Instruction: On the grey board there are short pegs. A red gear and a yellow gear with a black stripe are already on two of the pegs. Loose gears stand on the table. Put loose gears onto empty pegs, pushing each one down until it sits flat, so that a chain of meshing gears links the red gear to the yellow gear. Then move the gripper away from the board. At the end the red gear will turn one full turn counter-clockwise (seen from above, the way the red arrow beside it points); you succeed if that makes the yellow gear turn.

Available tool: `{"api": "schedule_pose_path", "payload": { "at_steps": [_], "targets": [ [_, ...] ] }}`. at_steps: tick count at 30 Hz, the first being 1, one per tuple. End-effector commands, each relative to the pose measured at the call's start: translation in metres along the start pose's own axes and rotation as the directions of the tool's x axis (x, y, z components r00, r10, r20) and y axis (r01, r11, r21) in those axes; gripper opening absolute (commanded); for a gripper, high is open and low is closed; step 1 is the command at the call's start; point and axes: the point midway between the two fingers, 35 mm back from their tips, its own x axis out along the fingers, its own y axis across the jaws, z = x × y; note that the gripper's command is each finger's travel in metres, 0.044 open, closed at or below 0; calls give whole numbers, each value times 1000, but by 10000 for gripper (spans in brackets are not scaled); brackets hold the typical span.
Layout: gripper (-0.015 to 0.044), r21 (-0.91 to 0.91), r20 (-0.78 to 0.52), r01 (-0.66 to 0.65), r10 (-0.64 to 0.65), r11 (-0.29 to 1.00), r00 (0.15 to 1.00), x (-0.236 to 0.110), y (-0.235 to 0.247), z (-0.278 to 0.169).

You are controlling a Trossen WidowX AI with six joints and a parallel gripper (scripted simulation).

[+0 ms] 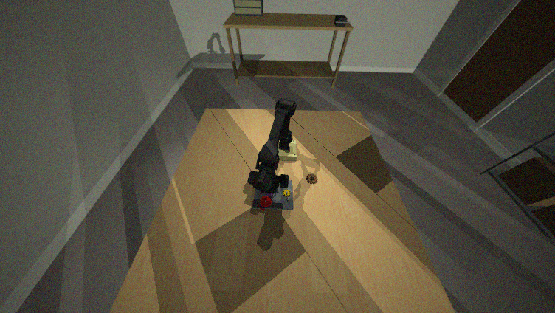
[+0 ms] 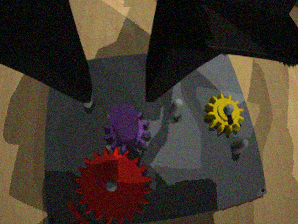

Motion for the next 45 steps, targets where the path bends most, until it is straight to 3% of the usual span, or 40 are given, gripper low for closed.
{"api": "schedule_pose_path", "payload": {
  "at_steps": [1, 11, 20, 45],
  "targets": [
    [193, -18, -8, -2, 1, 1000, 1000, 3, 11, -2],
    [440, -336, -10, -13, 10, 942, 1000, 1, 156, -49],
    [440, -553, -17, -29, 24, 833, 1000, 0, 235, -127],
    [440, -556, -17, -30, 24, 831, 1000, 43, 238, -130]
  ]
}}
